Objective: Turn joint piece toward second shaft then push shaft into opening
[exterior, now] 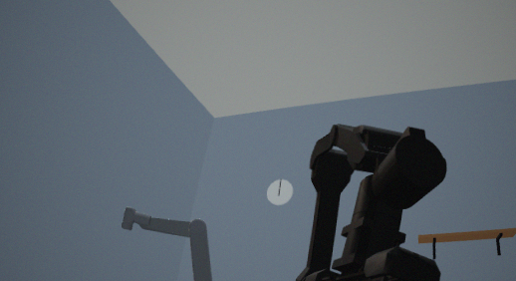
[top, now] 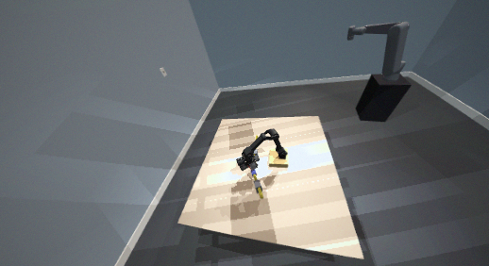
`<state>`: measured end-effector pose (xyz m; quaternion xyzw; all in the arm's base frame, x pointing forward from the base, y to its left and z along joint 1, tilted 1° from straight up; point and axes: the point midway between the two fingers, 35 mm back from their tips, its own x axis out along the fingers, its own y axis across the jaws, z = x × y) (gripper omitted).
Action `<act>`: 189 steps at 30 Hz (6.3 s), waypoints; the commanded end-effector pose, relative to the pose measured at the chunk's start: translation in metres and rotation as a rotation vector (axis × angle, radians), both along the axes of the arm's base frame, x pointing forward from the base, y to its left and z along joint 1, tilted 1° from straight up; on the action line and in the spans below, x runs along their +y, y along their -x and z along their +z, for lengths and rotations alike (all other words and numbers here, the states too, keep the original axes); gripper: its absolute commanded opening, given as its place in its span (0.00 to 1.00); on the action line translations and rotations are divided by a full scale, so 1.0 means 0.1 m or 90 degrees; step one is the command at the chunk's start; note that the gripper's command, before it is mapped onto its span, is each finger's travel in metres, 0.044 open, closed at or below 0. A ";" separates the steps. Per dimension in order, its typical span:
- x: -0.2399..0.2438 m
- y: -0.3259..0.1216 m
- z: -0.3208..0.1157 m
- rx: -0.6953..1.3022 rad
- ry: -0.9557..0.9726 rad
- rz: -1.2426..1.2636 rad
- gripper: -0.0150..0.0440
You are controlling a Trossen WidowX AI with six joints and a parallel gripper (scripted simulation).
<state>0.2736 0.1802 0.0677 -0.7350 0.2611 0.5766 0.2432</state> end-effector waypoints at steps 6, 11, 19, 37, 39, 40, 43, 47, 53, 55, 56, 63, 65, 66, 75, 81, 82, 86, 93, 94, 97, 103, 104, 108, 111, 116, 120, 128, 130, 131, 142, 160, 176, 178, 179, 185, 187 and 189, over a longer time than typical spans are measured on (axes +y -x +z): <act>0.00 -0.01 0.00 -0.001 0.003 0.003 0.56; 0.00 -0.01 0.00 -0.001 0.003 0.003 0.56; 0.00 -0.01 0.00 -0.001 0.003 0.003 0.56; 0.00 -0.01 0.00 -0.001 0.003 0.003 0.56; 0.00 -0.01 0.00 -0.001 0.003 0.003 0.56; 0.00 -0.01 0.00 -0.001 0.003 0.003 0.56; 0.00 -0.01 0.00 -0.001 0.003 0.003 0.56; 0.00 -0.01 0.00 -0.001 0.003 0.003 0.56; 0.00 -0.01 0.00 -0.001 0.003 0.003 0.56; 0.00 -0.01 0.00 -0.001 0.003 0.003 0.56; 0.00 -0.01 0.00 -0.001 0.003 0.003 0.56; 0.00 -0.01 0.00 -0.001 0.003 0.003 0.56; 0.00 -0.01 0.00 -0.001 0.003 0.003 0.56; 0.00 -0.01 0.00 -0.001 0.003 0.003 0.56; 0.00 -0.01 0.00 -0.001 0.003 0.003 0.56; 0.00 -0.01 0.00 -0.001 0.003 0.003 0.56; 0.00 -0.01 0.00 -0.001 0.003 0.003 0.56; 0.00 -0.01 0.00 -0.001 0.003 0.003 0.56; 0.00 0.00 0.00 0.000 0.000 0.000 0.50; 0.00 0.00 0.00 0.000 0.000 0.000 0.50; 0.00 0.00 0.00 0.000 0.000 0.000 0.41; 0.00 0.00 0.00 0.000 0.000 0.000 0.25; 0.00 0.00 0.00 0.000 0.000 0.000 0.25; -0.01 0.00 -0.01 0.007 -0.007 -0.012 0.25; -0.03 0.01 -0.02 0.023 -0.023 -0.039 0.25; -0.06 0.03 -0.05 0.049 -0.053 -0.085 0.25; -0.08 0.04 -0.07 0.066 -0.076 -0.119 0.25; -0.12 0.07 -0.11 0.099 -0.125 -0.186 0.25; -0.12 0.08 -0.12 0.106 -0.138 -0.203 0.25; -0.13 0.09 -0.12 0.110 -0.144 -0.211 0.25; -0.16 0.15 -0.19 0.145 -0.220 -0.304 0.25; -0.17 0.19 -0.22 0.160 -0.271 -0.357 0.25; -0.17 0.19 -0.22 0.160 -0.271 -0.354 0.25; -0.17 0.19 -0.22 0.160 -0.271 -0.354 0.25; -0.17 0.19 -0.22 0.160 -0.271 -0.354 0.25; -0.17 0.19 -0.22 0.160 -0.271 -0.354 0.48; -0.17 0.19 -0.22 0.160 -0.271 -0.354 0.50; -0.17 0.19 -0.22 0.160 -0.271 -0.354 0.55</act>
